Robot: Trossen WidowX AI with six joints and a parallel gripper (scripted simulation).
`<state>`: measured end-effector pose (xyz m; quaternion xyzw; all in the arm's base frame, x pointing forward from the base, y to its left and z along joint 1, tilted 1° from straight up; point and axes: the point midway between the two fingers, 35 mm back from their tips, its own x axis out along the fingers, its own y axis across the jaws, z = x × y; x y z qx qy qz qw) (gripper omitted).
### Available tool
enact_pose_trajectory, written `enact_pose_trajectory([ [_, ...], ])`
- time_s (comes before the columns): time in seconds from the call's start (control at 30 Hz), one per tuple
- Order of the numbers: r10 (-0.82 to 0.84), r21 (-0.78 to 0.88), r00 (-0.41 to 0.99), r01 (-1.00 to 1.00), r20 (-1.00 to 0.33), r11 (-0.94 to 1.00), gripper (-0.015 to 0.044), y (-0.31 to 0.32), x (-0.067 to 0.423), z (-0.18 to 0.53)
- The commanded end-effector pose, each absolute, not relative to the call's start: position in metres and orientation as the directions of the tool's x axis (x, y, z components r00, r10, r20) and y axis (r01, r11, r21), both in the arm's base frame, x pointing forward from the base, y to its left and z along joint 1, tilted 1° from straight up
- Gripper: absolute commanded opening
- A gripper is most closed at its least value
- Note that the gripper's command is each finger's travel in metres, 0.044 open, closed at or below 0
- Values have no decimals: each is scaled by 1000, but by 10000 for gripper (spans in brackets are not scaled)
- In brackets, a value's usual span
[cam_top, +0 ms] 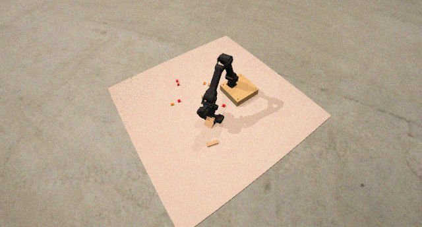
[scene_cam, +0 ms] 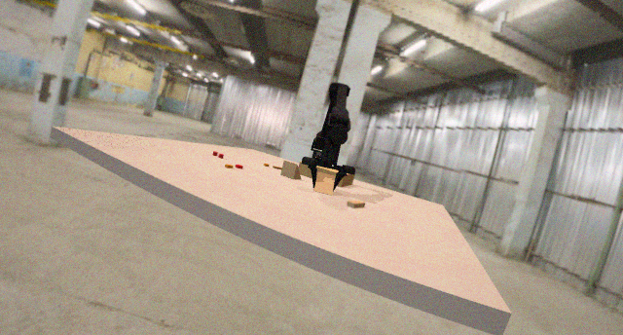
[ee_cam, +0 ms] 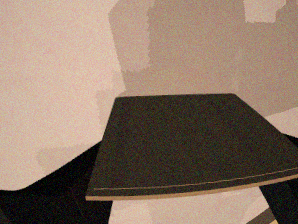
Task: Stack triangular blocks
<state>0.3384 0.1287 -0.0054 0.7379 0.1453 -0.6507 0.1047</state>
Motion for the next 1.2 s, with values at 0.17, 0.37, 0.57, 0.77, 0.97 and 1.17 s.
enact_pose_trajectory([
  [0.17,82,-39,110,347,-990,-937,124,129,338,-3],
  [0.37,79,-35,111,350,-991,-936,0,129,337,22],
  [0.57,78,-35,112,351,-991,-936,0,128,337,25],
  [0.77,81,-33,109,384,-991,-923,0,128,337,22],
  [0.97,89,-28,101,491,-991,-871,0,128,338,22],
  [1.17,98,-22,88,625,-991,-781,0,128,338,22],
])
